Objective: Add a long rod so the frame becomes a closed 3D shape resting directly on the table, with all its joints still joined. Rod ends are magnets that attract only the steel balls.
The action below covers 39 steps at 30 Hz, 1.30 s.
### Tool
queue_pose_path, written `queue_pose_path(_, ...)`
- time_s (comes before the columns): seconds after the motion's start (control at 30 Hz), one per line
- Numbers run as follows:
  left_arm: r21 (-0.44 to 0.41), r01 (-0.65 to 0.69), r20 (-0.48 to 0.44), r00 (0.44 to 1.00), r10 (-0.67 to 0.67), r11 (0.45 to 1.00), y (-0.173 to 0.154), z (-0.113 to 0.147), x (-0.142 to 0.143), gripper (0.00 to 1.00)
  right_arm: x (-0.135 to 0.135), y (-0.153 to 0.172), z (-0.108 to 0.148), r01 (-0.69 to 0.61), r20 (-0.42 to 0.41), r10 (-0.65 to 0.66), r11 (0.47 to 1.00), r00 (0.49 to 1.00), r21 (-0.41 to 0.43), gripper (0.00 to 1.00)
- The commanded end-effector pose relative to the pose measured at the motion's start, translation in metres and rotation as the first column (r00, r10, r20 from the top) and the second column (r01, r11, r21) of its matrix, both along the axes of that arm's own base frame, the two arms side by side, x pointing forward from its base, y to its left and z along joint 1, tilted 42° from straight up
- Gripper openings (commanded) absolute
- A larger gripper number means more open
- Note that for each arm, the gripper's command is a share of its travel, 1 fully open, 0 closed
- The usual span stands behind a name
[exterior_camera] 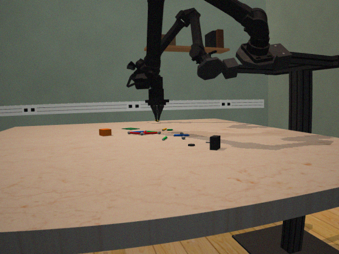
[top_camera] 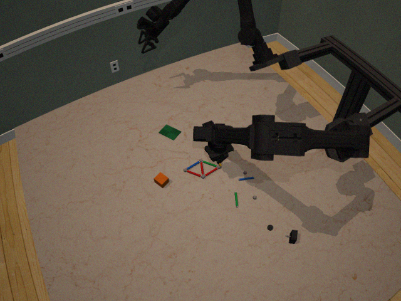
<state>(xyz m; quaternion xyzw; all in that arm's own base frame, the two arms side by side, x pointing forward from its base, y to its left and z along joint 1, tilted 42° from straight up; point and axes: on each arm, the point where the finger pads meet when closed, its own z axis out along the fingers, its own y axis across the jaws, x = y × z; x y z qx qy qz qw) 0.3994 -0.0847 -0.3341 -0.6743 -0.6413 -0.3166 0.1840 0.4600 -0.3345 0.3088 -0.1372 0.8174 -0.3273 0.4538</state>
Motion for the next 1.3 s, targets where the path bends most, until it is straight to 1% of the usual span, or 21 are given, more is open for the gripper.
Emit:
queue_pose_path(0.0, -0.005, 0.101, -0.041, 0.994, -0.102, 0.995, -0.019, 0.007, 0.01, 0.0, 0.005, 0.0, -0.002, 0.003, 0.002, -0.003, 1.0, 1.0, 0.013, 1.0)
queue_pose_path(0.03, -0.001, 0.119, -0.056, 0.991, -0.119, 0.993, -0.019, 0.007, 0.01, 0.0, 0.005, 0.0, -0.002, 0.003, 0.002, -0.003, 1.0, 1.0, 0.013, 1.0)
queue_pose_path(0.13, -0.005, 0.107, -0.048, 0.993, -0.107, 0.994, -0.02, 0.007, 0.009, 0.0, 0.005, 0.0, -0.002, 0.003, 0.002, -0.003, 1.0, 1.0, 0.013, 1.0)
queue_pose_path(0.3, 0.007, 0.176, -0.11, 0.978, -0.174, 0.984, -0.02, 0.008, 0.008, 0.0, 0.005, 0.0, -0.002, 0.003, 0.002, -0.003, 1.0, 1.0, 0.013, 1.0)
queue_pose_path(0.4, 0.01, 0.191, -0.125, 0.974, -0.188, 0.982, -0.02, 0.008, 0.008, 0.0, 0.005, 0.0, -0.002, 0.003, 0.002, -0.003, 1.0, 1.0, 0.013, 1.0)
queue_pose_path(0.53, 0.016, 0.239, -0.173, 0.957, -0.233, 0.971, -0.021, 0.009, 0.007, 0.0, 0.005, 0.0, -0.002, 0.003, 0.002, -0.003, 1.0, 1.0, 0.013, 1.0)
queue_pose_path(0.7, 0.017, 0.257, -0.187, 0.95, -0.249, 0.966, -0.021, 0.009, 0.007, 0.0, 0.005, 0.0, -0.002, 0.003, 0.002, -0.003, 1.0, 1.0, 0.013, 1.0)
queue_pose_path(0.77, 0.021, 0.29, -0.22, 0.935, -0.279, 0.957, -0.021, 0.009, 0.006, 0.0, 0.005, 0.0, -0.002, 0.003, 0.002, -0.003, 1.0, 1.0, 0.013, 1.0)
queue_pose_path(0.83, 0.018, 0.28, -0.207, 0.94, -0.27, 0.96, -0.022, 0.009, 0.007, 0.0, 0.005, 0.0, -0.002, 0.003, 0.002, -0.003, 1.0, 1.0, 0.013, 1.0)
queue_pose_path(1.03, 0.018, 0.28, -0.206, 0.94, -0.27, 0.96, -0.022, 0.009, 0.007, 0.0, 0.005, 0.0, -0.002, 0.003, 0.002, -0.003, 1.0, 1.0, 0.013, 1.0)
queue_pose_path(1.07, 0.023, 0.262, -0.22, 0.943, -0.25, 0.965, -0.01, 0.001, 0.002, 0.0, 0.005, 0.0, -0.002, 0.003, 0.002, -0.003, 1.0, 1.0, 0.013, 1.0)
queue_pose_path(1.27, 0.023, 0.262, -0.22, 0.943, -0.25, 0.965, -0.01, 0.001, 0.002, 0.0, 0.005, 0.0, -0.002, 0.003, 0.002, -0.003, 1.0, 1.0, 0.013, 1.0)
